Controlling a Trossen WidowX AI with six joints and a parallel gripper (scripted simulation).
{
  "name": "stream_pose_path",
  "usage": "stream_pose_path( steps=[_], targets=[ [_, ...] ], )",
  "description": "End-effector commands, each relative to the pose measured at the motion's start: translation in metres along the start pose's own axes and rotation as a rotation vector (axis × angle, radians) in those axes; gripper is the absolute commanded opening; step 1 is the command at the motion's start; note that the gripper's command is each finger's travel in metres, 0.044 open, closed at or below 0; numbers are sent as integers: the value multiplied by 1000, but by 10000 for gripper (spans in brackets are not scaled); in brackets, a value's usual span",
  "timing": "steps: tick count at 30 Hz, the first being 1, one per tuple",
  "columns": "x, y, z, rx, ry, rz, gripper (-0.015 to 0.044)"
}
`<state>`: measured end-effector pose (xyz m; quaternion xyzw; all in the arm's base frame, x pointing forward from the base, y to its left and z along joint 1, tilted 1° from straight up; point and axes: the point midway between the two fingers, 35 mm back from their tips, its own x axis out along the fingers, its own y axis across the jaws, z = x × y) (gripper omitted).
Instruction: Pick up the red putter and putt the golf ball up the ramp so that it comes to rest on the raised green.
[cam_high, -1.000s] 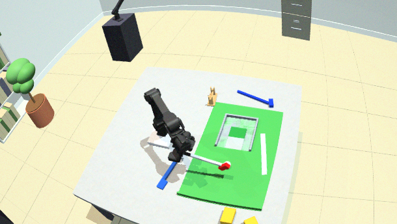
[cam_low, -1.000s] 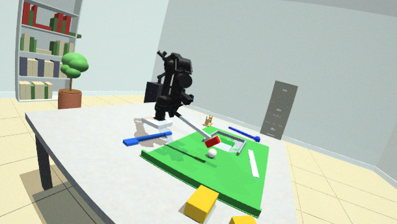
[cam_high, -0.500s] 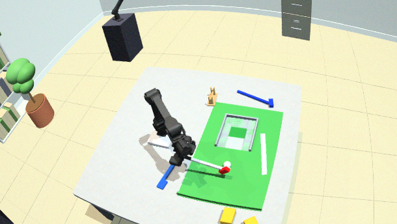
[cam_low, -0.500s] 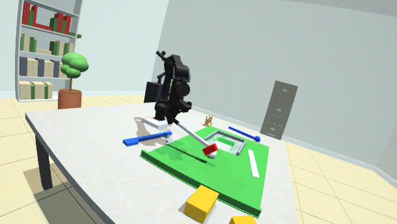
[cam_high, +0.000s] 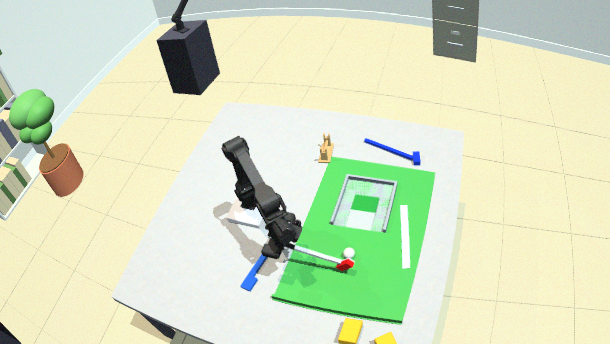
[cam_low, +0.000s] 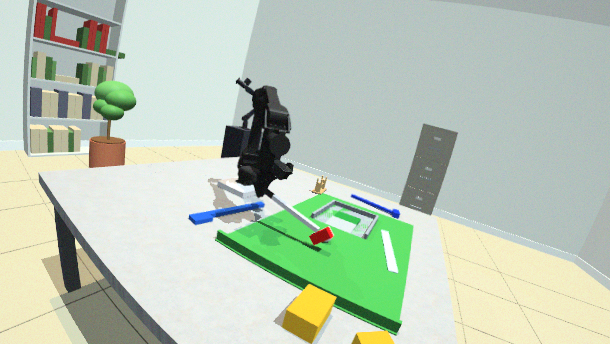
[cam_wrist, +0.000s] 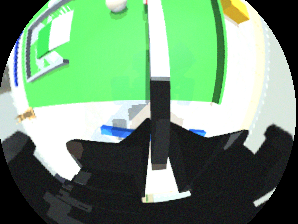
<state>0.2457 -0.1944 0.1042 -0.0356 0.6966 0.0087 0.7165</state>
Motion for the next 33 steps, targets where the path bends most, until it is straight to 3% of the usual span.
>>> stream_pose_path(
  steps=[1,33],
  targets=[
    [9,1,-1,2,2,2,0],
    [11,-29,-1,2,3,0,0]
  ],
)
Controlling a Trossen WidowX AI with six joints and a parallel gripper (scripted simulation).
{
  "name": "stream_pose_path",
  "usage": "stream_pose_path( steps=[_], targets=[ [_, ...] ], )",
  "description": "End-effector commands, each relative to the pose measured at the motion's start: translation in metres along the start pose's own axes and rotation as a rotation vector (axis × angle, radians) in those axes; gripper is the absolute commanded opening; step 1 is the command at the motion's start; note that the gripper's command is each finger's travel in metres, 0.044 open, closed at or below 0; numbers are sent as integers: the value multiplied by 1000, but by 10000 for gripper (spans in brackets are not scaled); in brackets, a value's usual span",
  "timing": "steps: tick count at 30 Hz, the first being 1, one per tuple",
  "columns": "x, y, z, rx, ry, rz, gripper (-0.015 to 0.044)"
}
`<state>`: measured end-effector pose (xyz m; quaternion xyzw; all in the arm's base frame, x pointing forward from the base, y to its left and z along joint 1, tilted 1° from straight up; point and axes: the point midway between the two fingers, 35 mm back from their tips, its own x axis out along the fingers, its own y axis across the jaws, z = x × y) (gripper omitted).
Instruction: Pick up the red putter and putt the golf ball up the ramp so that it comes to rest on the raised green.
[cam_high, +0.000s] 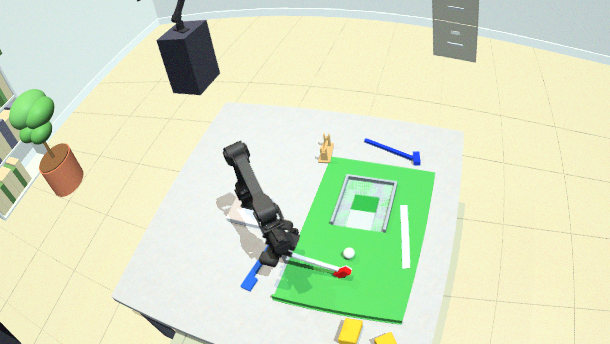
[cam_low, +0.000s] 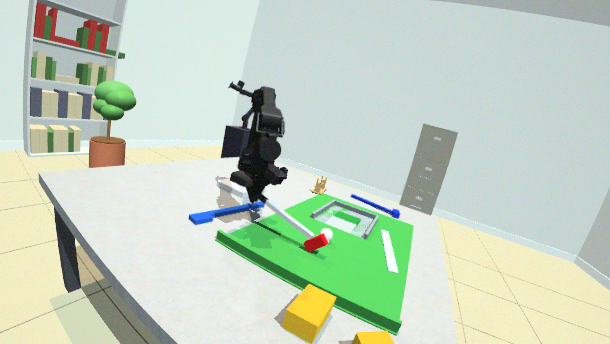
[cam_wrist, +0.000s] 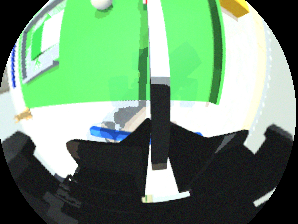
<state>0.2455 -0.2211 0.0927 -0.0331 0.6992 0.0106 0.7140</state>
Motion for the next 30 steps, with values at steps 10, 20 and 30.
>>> stream_pose_path(
  steps=[10,20,30],
  targets=[
    [-3,78,9,1,-3,3,0],
    [-2,136,0,2,-5,5,0],
    [-40,135,2,2,-5,5,0]
  ],
)
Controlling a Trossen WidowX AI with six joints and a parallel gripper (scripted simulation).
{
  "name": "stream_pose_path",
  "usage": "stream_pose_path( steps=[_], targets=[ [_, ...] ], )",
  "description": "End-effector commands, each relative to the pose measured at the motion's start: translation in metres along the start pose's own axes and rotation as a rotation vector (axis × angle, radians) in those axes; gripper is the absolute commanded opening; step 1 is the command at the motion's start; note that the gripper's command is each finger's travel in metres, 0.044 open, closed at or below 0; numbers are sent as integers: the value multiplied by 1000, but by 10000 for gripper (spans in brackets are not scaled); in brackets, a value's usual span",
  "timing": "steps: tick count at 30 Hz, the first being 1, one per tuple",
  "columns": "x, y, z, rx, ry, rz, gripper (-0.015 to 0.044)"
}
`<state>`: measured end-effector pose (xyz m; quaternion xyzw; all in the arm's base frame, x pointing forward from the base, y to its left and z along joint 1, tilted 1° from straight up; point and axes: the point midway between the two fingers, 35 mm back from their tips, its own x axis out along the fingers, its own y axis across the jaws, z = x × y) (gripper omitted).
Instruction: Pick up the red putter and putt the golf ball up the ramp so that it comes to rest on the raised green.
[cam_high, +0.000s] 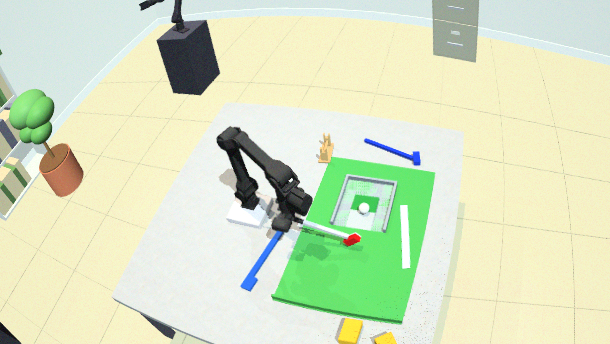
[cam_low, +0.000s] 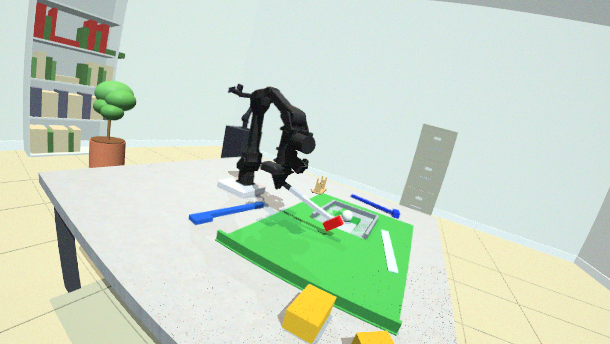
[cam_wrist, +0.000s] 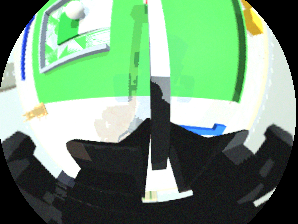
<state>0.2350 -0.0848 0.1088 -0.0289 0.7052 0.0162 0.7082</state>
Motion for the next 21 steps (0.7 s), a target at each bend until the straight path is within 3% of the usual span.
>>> stream_pose_path(
  steps=[1,6,21],
  targets=[
    [-24,-1,3,4,-21,-10,0],
    [-41,0,1,4,-21,-10,0],
    [-33,0,0,0,-14,-6,0]
  ],
)
